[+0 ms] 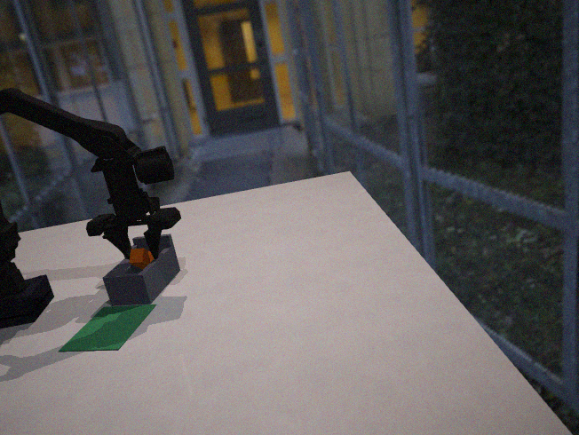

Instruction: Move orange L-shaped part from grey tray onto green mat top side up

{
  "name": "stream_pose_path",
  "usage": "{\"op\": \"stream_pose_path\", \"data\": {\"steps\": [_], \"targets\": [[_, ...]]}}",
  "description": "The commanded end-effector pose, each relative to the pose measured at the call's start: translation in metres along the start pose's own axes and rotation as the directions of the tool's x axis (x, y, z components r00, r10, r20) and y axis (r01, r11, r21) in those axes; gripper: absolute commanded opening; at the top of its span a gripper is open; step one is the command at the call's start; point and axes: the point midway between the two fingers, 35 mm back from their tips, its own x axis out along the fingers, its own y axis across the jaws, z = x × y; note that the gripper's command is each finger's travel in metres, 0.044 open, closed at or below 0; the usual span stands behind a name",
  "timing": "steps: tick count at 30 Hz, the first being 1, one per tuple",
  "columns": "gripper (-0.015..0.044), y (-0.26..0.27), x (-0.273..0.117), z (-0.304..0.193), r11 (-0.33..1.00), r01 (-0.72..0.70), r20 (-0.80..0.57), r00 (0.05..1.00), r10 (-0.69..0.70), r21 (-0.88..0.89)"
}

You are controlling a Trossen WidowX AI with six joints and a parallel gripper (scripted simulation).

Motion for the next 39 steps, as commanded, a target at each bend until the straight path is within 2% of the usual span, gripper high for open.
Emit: {"op": "stream_pose_path", "data": {"steps": [1,2,13,17,39], "targets": [[0.0201,0.000,-0.001,0.000,1.000,0.001,0.000,1.000,-0.001,0.000],[0.0175,0.000,-0.001,0.000,1.000,0.001,0.000,1.000,-0.001,0.000],[0.0102,0.000,-0.001,0.000,1.000,0.001,0.000,1.000,-0.001,0.000],[0.0000,0.000,-0.001,0.000,1.000,0.001,0.000,1.000,-0.001,0.000],[0.0000,0.001,-0.026,-0.001,1.000,-0.003,-0.004,1.000,0.003,-0.003]]}}
